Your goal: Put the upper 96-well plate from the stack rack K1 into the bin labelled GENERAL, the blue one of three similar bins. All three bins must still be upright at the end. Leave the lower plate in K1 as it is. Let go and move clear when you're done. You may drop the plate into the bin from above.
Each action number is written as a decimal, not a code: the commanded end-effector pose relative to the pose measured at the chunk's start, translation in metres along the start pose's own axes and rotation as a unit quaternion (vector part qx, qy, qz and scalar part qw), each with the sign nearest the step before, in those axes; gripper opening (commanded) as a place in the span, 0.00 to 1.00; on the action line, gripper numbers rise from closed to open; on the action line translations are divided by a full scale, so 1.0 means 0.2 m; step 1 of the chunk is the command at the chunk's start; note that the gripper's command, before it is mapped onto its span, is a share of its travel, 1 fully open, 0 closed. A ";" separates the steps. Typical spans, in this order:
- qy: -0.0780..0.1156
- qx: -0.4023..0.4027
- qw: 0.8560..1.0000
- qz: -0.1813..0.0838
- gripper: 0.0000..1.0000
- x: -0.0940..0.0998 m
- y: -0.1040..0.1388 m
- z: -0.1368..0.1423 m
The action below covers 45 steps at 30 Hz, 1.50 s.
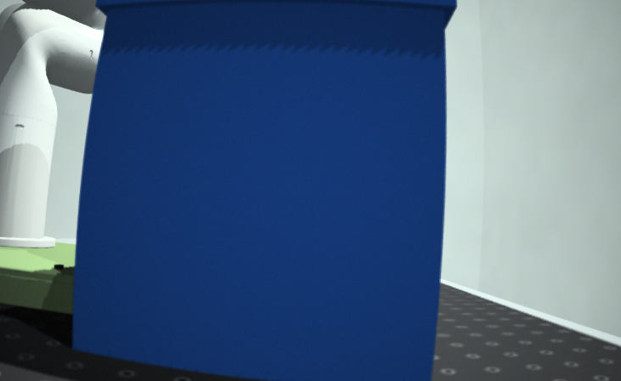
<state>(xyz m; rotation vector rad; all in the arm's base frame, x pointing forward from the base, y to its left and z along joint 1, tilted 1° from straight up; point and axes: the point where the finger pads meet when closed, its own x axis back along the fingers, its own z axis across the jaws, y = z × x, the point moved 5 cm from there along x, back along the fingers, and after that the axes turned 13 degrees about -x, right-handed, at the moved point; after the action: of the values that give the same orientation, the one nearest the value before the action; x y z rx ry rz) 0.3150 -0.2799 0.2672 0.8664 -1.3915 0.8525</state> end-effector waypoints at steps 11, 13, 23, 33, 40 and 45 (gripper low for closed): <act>0.000 0.000 1.000 0.002 0.00 0.01 -0.02 0.03; 0.000 0.000 1.000 0.002 0.00 0.01 -0.02 0.03; 0.000 0.000 1.000 0.002 0.00 0.01 -0.02 0.03; 0.000 0.000 1.000 0.002 0.00 0.01 -0.02 0.03; 0.000 0.000 1.000 0.002 0.00 -0.02 -0.02 0.03; 0.000 0.000 1.000 0.002 0.00 -0.06 -0.02 0.03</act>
<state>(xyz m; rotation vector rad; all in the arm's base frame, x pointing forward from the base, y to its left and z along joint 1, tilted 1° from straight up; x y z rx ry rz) 0.3156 -0.2859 0.2592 0.8677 -1.3911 0.8519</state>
